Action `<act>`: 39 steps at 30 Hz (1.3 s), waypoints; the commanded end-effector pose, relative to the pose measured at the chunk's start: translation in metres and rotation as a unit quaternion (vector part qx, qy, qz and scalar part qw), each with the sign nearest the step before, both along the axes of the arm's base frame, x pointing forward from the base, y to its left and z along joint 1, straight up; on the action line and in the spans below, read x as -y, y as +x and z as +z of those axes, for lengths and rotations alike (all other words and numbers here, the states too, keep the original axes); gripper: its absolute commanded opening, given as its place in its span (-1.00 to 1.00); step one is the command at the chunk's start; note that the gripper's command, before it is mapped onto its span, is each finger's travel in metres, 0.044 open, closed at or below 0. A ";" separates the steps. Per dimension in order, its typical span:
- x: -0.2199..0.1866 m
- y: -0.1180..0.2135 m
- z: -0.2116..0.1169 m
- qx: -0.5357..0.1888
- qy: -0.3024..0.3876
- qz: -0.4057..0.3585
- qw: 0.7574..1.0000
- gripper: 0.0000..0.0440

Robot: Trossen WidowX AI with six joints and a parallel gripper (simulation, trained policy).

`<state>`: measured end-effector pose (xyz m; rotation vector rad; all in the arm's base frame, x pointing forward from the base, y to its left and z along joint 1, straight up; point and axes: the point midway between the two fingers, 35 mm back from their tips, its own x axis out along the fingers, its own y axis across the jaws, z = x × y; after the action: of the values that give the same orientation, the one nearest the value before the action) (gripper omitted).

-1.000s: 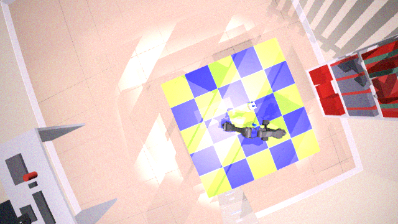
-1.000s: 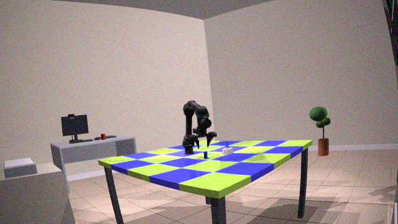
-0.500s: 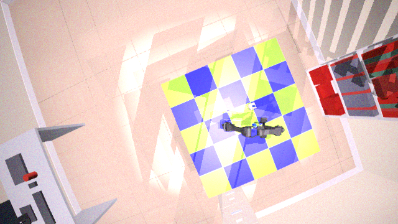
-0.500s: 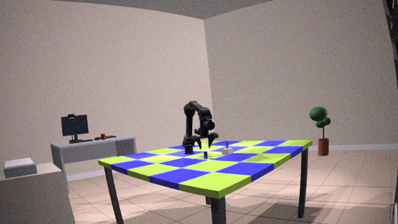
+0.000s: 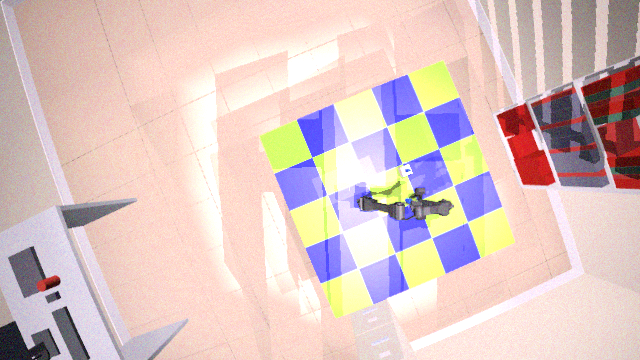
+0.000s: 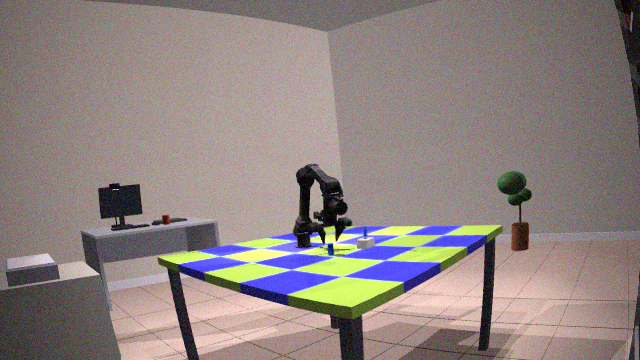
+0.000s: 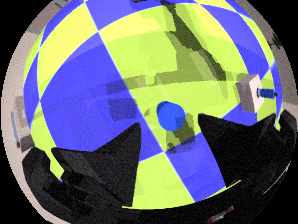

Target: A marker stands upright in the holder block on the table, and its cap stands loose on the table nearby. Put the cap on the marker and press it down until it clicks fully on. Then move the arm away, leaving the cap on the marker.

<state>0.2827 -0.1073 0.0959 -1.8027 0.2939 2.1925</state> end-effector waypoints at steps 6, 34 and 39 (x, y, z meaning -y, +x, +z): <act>-0.005 -0.005 -0.022 -0.013 0.012 0.022 1.000 0.20; -0.010 0.015 0.011 0.045 -0.028 0.093 0.994 -0.72; -0.021 0.023 0.026 0.061 -0.032 0.103 0.992 -0.72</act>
<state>0.2999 -0.0921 0.1114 -2.0369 0.1681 2.2345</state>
